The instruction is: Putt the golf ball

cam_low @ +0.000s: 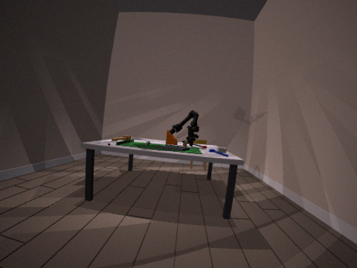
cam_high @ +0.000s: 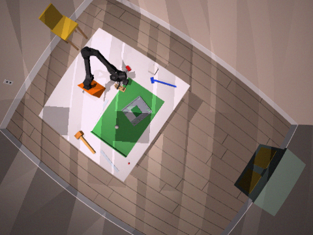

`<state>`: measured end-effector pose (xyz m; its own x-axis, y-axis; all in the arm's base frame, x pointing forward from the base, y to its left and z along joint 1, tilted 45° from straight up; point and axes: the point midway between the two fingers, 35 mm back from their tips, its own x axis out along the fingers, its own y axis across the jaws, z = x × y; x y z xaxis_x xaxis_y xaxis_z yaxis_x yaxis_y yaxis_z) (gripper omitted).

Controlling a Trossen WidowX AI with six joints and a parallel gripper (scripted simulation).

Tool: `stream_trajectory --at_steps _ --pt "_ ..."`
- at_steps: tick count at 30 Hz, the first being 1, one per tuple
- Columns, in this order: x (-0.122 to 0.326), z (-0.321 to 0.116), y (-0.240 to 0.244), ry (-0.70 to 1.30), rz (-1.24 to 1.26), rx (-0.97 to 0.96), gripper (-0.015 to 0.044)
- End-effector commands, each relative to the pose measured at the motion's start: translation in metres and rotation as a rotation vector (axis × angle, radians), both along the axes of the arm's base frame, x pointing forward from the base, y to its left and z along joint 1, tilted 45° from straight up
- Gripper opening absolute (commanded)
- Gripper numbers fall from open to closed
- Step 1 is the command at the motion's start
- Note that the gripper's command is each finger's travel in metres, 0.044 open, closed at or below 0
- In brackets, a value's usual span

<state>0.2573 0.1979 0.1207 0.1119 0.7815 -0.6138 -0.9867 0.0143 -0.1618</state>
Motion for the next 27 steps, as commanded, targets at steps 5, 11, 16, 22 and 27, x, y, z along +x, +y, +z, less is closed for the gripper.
stream_trajectory --at_steps 5,11,16,22,27 --pt "0.0 0.001 0.0 -0.001 0.001 0.0 0.0125" --pt "0.0 0.001 0.0 -0.001 0.001 0.0 0.0026" --pt "0.001 0.004 -0.004 -0.001 0.002 -0.002 0.0" --pt "0.001 0.022 -0.025 0.001 0.004 -0.012 0.0" --pt "-0.002 0.04 -0.044 0.002 0.004 -0.014 0.0"
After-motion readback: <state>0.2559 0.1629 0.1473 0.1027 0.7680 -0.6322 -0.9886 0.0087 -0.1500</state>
